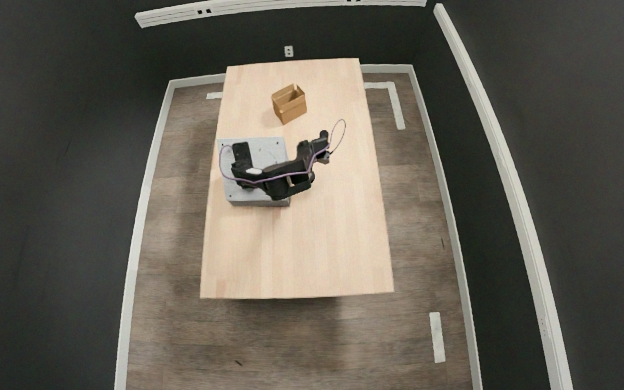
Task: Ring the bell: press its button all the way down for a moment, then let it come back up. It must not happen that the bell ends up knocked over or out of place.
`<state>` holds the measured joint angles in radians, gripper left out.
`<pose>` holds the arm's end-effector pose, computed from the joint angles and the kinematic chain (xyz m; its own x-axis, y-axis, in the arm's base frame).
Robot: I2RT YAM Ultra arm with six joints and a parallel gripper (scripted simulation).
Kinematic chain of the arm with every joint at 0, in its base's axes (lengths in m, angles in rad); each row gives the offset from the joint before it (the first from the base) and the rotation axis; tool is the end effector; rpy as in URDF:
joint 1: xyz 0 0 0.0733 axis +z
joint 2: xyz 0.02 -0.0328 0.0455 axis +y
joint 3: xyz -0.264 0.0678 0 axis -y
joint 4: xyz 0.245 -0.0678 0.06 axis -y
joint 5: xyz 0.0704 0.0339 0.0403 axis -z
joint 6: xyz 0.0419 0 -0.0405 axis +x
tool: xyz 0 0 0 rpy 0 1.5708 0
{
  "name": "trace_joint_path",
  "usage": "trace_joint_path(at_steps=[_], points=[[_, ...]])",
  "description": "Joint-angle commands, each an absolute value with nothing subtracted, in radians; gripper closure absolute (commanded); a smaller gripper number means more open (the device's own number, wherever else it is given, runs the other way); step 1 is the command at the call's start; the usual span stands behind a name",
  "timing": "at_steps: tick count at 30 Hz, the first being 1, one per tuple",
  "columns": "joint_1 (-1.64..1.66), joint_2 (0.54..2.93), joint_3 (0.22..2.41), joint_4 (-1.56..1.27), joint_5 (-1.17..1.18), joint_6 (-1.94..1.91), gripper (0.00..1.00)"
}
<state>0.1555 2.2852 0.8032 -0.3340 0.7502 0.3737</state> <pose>0.2510 0.0115 -0.0184 -0.9933 0.1146 -0.0154 0.0922 0.7038 -0.7044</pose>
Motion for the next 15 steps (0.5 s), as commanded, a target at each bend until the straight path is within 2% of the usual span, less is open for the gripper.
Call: trace_joint_path(at_steps=[1,15], points=[[0.17,2.299,0.789,-0.322,0.764,0.366,1.0],[0.144,2.314,0.783,-0.283,0.768,0.342,1.0]])
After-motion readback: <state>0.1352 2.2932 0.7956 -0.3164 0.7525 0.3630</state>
